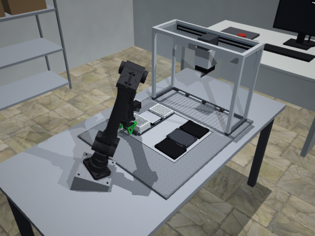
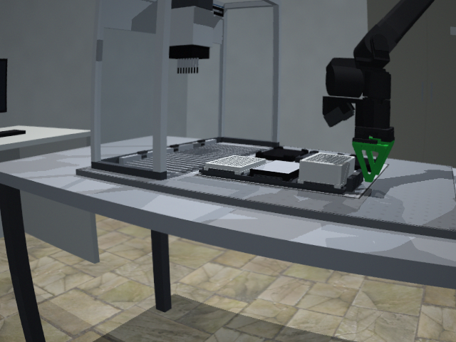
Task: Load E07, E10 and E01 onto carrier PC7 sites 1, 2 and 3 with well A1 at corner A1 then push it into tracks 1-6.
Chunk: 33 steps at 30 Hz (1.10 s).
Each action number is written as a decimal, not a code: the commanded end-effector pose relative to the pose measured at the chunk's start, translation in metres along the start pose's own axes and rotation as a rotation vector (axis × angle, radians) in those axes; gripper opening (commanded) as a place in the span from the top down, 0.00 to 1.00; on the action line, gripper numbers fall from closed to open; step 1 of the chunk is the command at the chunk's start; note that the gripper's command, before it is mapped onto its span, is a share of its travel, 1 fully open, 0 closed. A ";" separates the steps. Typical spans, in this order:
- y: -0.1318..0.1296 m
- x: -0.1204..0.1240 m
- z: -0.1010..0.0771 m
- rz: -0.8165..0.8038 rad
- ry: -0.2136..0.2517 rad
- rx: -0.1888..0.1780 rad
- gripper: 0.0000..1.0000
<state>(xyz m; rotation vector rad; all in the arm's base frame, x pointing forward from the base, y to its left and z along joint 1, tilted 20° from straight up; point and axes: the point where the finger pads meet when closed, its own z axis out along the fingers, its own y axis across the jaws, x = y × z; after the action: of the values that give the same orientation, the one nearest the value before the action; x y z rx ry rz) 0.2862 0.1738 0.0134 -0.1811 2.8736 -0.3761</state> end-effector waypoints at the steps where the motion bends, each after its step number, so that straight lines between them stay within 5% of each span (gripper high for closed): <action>1: -0.001 -0.004 0.006 -0.004 -0.005 -0.003 0.20; 12: -0.001 -0.004 0.017 -0.004 -0.005 -0.003 0.20; 16: 0.006 -0.013 0.006 0.003 -0.029 -0.018 0.20; 33: 0.011 -0.026 0.006 -0.003 -0.038 -0.025 0.20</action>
<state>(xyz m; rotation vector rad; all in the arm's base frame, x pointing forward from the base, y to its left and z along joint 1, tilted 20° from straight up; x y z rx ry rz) 0.2936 0.1701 0.0015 -0.1812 2.8730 -0.3764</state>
